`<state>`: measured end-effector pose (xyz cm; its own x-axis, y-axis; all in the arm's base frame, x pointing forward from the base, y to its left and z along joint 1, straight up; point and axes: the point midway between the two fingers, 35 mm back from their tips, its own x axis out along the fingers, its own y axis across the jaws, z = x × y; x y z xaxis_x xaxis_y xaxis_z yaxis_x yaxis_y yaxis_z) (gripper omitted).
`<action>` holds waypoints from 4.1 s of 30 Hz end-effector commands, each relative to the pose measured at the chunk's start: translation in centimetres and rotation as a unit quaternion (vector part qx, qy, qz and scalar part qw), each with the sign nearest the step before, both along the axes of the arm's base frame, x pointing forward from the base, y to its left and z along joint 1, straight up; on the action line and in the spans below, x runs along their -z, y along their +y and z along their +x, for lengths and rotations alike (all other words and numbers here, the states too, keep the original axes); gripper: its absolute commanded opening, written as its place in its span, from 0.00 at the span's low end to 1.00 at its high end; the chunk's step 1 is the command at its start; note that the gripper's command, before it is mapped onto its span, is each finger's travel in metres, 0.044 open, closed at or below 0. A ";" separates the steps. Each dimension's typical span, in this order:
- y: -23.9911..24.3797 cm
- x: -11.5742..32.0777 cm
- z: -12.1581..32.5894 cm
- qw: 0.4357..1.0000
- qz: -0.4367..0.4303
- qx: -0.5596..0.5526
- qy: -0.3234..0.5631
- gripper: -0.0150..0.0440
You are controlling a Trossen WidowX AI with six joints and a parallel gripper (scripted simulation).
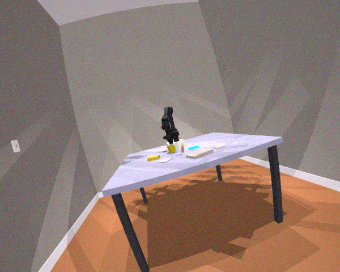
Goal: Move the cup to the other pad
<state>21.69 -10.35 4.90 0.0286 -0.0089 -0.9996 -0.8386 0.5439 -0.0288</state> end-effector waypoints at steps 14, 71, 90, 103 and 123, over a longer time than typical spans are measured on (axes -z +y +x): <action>0.0 3.0 -0.2 1.000 0.000 -0.002 0.006 0.54; 0.0 0.8 0.0 1.000 0.001 -0.001 0.004 0.25; 0.2 -3.2 0.0 1.000 0.003 -0.004 0.007 0.25; 0.2 -3.2 0.0 1.000 0.003 -0.004 0.007 0.25; 3.0 -3.3 0.8 1.000 0.002 -0.003 0.006 0.25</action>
<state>22.40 -7.72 8.09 0.0138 0.0006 -0.9999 -0.8436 0.5369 -0.0113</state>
